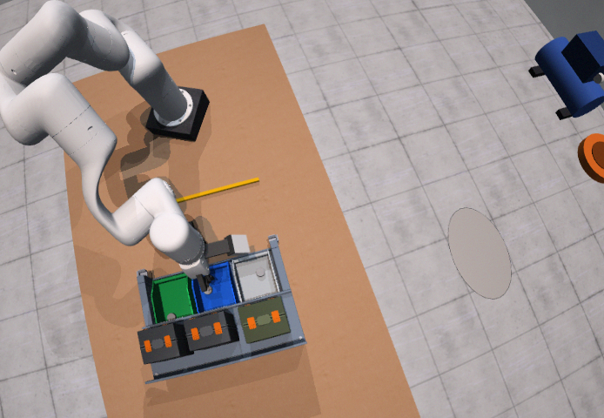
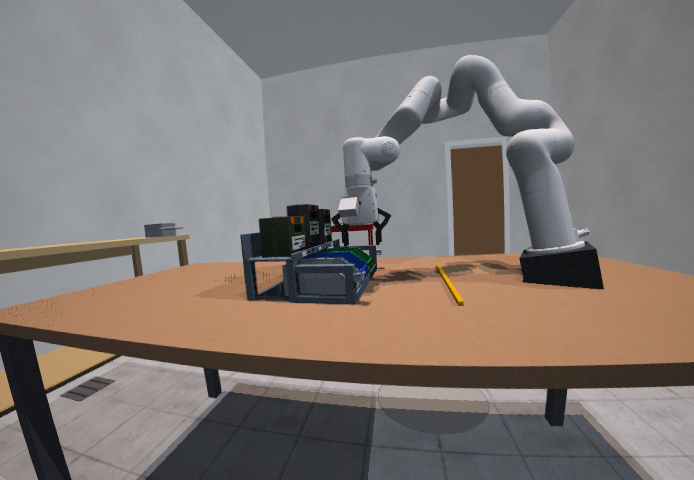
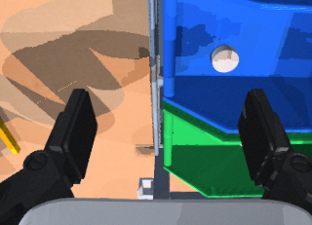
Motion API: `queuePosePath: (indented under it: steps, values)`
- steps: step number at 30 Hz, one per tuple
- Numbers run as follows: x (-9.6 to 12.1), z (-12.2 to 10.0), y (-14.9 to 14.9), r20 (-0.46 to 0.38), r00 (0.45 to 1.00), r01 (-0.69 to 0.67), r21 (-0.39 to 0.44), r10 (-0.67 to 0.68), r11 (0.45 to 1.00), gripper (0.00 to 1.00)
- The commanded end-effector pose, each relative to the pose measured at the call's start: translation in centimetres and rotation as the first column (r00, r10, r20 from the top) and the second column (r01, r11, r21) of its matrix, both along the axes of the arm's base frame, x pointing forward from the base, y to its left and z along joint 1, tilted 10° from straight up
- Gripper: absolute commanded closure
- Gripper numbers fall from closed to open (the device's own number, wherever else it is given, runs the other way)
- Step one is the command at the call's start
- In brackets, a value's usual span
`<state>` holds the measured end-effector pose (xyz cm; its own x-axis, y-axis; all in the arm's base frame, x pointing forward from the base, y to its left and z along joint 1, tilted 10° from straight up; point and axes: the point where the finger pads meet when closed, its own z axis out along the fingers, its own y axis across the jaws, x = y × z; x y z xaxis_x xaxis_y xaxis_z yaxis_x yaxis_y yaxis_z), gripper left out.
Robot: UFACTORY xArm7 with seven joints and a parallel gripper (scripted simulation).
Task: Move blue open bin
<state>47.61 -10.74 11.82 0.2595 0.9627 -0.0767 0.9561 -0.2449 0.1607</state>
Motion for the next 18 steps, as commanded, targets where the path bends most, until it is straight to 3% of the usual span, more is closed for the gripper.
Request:
queuePosePath:
  steps: [1,8,13,18]
  values:
    - [0.5,-0.7,-0.1,0.001,1.000,0.002,-0.007,-0.002,1.000,0.00]
    - [0.5,-0.7,-0.1,0.001,1.000,0.002,-0.007,-0.002,1.000,0.00]
    - [1.0,-5.1,-0.7,0.001,1.000,0.002,-0.008,-0.002,1.000,0.00]
    - [1.0,-5.1,-0.7,0.001,1.000,0.002,-0.008,-0.002,1.000,0.00]
